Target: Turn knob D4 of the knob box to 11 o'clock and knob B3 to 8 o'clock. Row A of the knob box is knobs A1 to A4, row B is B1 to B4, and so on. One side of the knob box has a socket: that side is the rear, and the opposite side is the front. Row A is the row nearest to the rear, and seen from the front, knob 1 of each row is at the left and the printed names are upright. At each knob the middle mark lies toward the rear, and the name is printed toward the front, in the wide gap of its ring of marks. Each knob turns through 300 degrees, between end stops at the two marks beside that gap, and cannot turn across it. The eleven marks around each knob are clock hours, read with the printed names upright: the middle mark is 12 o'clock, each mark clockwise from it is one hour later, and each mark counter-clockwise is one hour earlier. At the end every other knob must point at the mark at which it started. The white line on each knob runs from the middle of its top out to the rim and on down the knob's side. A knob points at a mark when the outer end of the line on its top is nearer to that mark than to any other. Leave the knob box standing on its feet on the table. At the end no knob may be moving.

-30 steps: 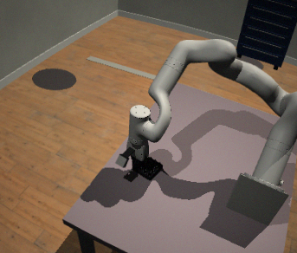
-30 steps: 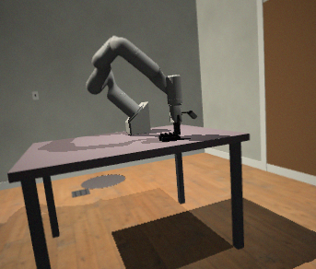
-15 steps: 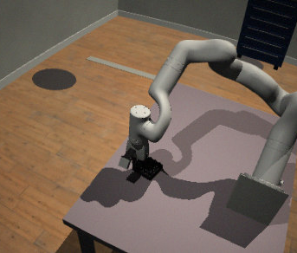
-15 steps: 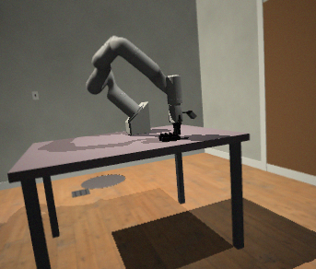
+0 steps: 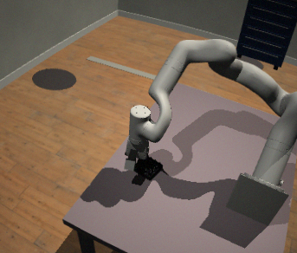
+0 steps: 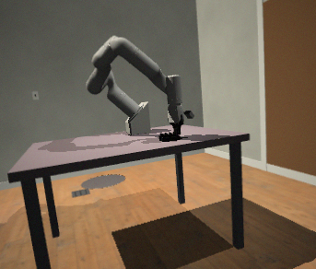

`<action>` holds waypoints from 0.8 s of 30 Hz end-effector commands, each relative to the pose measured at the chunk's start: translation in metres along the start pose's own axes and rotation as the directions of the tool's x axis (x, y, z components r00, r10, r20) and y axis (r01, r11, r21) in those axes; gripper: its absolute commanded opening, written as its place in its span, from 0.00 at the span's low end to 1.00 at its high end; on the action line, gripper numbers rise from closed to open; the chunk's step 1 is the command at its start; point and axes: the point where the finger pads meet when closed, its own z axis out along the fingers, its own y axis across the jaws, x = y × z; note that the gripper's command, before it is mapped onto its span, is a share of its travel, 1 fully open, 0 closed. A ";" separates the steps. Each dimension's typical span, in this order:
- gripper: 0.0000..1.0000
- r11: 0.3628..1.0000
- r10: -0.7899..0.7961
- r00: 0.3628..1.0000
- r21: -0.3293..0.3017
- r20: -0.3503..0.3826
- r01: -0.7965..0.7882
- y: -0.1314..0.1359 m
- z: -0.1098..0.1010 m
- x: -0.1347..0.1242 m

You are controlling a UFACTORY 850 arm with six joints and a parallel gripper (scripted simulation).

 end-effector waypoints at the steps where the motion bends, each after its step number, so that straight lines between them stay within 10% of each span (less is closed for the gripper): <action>1: 0.08 0.995 -0.098 0.995 0.003 -0.002 0.098 0.001 -0.001 0.000; 24: 0.08 0.794 -0.608 0.794 0.001 -0.003 0.608 0.001 -0.001 0.000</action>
